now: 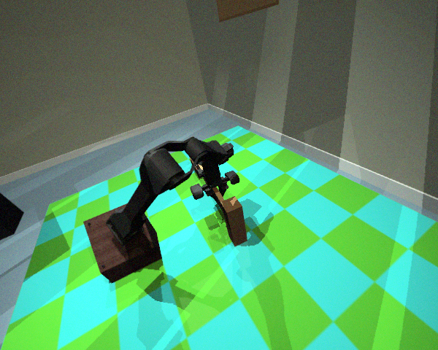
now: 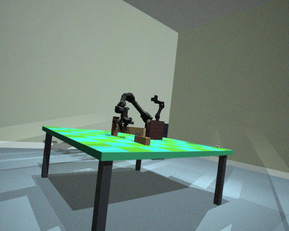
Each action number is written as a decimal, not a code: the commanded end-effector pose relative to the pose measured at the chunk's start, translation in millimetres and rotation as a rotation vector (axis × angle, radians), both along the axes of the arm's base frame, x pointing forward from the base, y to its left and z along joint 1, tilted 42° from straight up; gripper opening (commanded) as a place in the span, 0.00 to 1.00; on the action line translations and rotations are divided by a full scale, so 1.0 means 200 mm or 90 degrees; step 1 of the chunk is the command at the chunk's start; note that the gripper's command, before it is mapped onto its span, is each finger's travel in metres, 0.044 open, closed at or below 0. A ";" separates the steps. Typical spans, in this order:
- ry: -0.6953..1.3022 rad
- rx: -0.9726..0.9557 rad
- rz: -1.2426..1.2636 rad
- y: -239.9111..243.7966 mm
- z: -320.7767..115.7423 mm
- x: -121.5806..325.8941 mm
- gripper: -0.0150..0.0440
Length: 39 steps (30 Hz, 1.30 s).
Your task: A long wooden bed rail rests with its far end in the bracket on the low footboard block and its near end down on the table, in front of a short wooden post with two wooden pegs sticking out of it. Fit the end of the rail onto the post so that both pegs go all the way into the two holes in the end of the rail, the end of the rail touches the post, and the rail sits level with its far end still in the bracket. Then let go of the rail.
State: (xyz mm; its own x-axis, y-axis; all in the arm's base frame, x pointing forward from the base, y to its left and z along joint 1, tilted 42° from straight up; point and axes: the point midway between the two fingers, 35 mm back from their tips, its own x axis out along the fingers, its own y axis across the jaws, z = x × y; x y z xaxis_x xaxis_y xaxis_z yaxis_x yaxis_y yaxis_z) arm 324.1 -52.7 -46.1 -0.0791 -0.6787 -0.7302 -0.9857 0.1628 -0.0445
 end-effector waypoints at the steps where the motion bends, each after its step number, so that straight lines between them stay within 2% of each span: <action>1: -0.007 0.010 0.004 0.03 0.02 0.01 0.25; 39: -0.007 0.010 0.004 0.06 0.05 0.01 0.25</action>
State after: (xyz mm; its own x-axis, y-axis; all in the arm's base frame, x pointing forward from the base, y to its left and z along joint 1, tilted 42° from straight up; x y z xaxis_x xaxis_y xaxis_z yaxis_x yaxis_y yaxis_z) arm 325.0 -43.7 -37.0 -0.0772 -0.6742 -0.7346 -0.9853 0.1641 -0.0471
